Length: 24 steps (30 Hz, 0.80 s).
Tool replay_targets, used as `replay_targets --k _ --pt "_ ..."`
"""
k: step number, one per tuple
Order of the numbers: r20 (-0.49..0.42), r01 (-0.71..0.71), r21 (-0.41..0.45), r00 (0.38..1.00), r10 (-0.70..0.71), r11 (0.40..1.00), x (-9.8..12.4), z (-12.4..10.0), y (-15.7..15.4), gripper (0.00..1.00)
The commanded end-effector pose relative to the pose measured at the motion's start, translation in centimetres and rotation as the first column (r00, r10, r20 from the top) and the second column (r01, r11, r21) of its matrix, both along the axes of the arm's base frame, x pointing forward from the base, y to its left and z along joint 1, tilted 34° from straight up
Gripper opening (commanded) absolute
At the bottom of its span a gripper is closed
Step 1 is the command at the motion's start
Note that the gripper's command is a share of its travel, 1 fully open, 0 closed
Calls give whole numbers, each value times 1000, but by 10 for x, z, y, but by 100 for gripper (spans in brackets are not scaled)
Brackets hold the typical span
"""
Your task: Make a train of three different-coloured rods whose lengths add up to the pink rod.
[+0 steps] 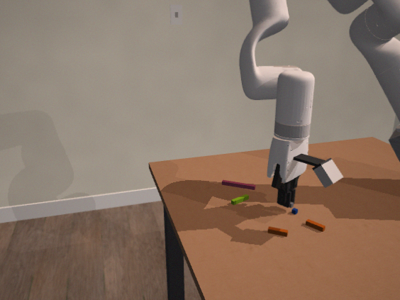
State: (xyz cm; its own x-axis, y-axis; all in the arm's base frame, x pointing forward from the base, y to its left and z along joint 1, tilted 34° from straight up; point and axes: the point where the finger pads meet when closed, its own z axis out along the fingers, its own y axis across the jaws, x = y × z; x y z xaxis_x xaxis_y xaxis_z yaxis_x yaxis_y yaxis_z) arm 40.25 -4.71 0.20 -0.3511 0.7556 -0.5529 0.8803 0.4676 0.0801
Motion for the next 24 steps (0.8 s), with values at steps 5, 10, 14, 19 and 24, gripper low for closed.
replay_targets --k 5,10,14,19,24 --pt "2 -1 1 1000 1 1000 1 1 0 4" --pt "2 -1 1 1000 1 1000 1 1 0 4" --pt "2 -1 1 1000 1 1000 1 0 0 4" --pt "2 -1 1 1000 1 1000 2 -2 -1 4" --pt "2 -1 1 1000 1 1000 3 -6 -3 4"
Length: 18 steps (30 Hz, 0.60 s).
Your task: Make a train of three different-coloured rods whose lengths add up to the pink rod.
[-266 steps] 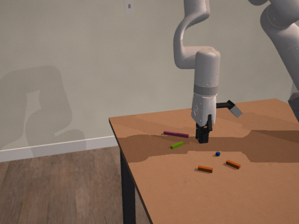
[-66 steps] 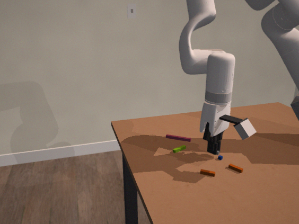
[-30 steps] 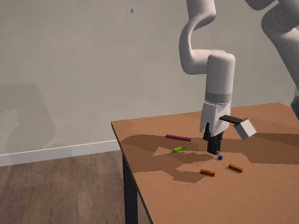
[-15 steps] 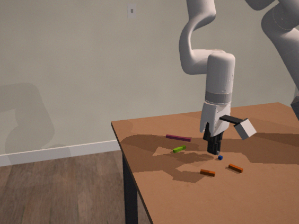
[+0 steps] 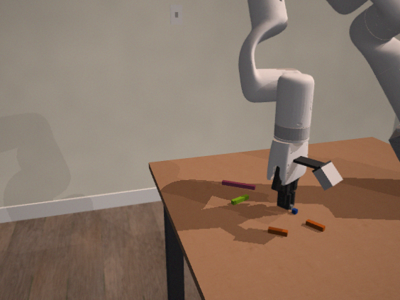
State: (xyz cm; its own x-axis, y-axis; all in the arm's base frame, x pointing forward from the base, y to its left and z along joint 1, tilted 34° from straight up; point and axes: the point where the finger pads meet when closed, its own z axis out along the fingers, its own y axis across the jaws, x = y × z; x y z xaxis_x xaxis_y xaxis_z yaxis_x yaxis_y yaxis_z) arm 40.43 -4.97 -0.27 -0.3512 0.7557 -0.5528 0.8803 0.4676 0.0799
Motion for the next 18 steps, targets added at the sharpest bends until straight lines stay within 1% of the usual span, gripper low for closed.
replay_targets --k 1,18 --pt "2 -1 1 1000 1 1000 2 -2 -1 4" --pt "2 -1 1 1000 1 1000 3 -4 -2 4"
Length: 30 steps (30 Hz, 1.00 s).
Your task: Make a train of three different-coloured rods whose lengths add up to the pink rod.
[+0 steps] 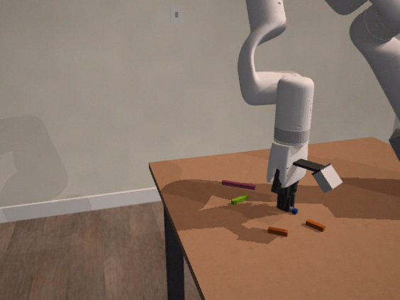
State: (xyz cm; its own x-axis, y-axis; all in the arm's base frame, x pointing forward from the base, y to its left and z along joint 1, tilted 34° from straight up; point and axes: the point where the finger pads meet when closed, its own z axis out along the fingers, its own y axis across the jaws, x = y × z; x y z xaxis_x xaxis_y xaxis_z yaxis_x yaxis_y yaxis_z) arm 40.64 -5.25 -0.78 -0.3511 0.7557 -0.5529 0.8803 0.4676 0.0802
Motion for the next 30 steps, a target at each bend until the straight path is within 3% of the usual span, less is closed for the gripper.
replay_targets --k 1,28,30 --pt "2 -1 1 1000 1 1000 1 1 0 4" --pt "2 -1 1 1000 1 1000 1 1 0 4" --pt "2 -1 1 1000 1 1000 1 1 0 8"
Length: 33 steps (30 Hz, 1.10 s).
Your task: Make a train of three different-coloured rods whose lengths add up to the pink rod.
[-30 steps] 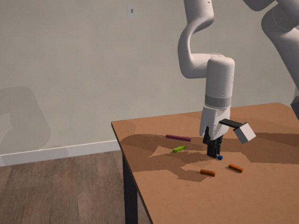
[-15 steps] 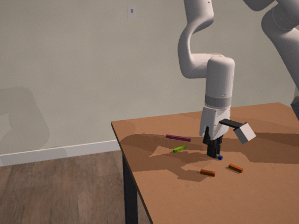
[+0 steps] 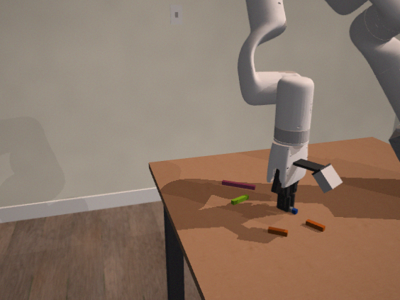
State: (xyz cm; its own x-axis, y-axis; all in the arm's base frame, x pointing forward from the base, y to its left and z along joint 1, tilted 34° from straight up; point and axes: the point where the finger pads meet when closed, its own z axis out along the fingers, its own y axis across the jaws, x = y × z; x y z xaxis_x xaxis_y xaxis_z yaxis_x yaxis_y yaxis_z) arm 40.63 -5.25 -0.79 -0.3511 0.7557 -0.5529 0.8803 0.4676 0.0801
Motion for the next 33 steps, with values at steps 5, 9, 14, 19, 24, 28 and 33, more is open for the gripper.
replay_targets --k 5,9,14,19,24,28,33 --pt "2 -1 1 1000 1 1000 1 1 0 16" --pt "2 -1 1 1000 1 1000 1 1 0 16" --pt "2 -1 1 1000 1 1000 1 1 0 24" --pt "2 -1 1 1000 1 1000 1 1 0 24" --pt "2 -1 1 1000 1 1000 1 1 0 24" --pt "2 -1 0 1000 1 1000 0 4 2 24" --pt "2 -1 1 1000 1 1000 -6 18 10 24"
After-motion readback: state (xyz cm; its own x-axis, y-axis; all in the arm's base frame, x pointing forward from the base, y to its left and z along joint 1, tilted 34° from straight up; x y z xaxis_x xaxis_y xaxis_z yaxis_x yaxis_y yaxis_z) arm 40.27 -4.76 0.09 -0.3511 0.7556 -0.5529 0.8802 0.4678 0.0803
